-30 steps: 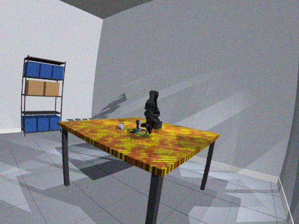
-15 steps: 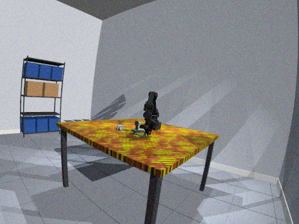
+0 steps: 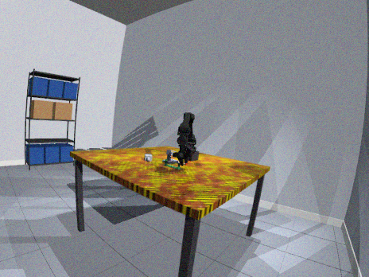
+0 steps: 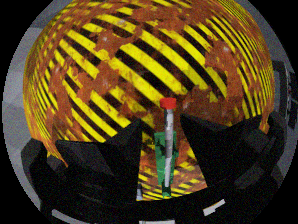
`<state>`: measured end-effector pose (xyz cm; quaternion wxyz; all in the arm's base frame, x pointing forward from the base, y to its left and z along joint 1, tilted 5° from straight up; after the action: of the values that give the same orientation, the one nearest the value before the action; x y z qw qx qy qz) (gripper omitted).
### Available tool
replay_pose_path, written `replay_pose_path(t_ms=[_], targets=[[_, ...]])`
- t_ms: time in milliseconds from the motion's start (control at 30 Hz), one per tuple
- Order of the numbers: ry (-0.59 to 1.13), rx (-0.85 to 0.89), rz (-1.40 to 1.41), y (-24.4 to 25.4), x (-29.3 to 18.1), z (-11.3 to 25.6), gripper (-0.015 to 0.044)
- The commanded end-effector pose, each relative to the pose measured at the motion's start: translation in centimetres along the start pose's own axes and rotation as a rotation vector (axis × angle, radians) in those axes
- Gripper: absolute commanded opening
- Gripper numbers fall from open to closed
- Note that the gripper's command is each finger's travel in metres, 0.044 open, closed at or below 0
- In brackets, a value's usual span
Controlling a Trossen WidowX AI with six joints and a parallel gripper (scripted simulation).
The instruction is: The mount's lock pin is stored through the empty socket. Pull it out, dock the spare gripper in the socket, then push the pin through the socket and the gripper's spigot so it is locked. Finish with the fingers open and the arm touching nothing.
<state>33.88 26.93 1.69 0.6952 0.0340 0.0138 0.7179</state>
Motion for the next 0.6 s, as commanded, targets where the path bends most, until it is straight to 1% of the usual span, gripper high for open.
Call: replay_pose_path(t_ms=[0, 567], targets=[[-0.001, -0.001, 0.0, 0.1, 0.1, 1.1, 0.02], [0.018, 0.025, 0.003, 0.7, 0.2, 4.5, 0.02]])
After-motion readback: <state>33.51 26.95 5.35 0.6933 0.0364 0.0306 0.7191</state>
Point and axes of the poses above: the point midway between the two fingers, 35 mm back from their tips, its own z axis back along the fingers, its own y axis across the jaws, x = y × z, the point moved 4 cm from there along z, back along the fingers, and after that the axes turned 9 degrees about -z, right-handed, at the moved point
